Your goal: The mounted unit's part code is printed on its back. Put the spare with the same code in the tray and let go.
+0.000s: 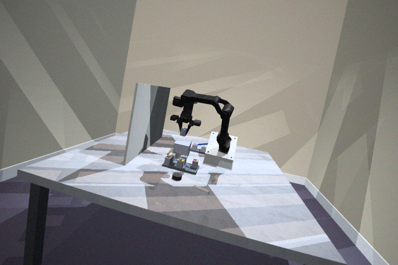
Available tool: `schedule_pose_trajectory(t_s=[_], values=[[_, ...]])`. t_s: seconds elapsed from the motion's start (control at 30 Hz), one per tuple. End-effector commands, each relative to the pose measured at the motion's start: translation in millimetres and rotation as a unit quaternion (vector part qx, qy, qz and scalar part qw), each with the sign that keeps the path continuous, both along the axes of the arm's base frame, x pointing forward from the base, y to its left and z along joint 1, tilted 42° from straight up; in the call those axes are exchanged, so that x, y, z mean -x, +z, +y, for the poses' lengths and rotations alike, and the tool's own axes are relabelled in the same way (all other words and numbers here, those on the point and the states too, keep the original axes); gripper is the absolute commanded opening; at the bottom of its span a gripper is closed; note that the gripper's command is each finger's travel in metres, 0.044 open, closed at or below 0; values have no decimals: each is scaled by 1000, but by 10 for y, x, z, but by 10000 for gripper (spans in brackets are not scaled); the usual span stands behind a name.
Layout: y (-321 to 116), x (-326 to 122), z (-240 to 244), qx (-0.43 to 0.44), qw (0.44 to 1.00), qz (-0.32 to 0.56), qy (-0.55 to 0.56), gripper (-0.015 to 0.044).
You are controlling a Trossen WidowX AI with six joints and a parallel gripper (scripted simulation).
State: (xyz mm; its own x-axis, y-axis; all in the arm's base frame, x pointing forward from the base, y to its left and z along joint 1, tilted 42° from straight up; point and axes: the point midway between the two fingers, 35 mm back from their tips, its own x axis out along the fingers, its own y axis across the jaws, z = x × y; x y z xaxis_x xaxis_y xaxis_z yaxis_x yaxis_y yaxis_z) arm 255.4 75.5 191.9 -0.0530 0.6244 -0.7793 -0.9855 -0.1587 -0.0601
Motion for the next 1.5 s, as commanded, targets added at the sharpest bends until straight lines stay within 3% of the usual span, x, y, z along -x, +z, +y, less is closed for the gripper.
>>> schedule_pose_trajectory(t_s=[0.0,0.77,1.47], values=[[-75,-169,-126,5,1000,-5,0,0],[-752,-882,-919,8,1000,-7,6,0],[-1627,-1152,-1727,-5,1000,-9,16,0]])
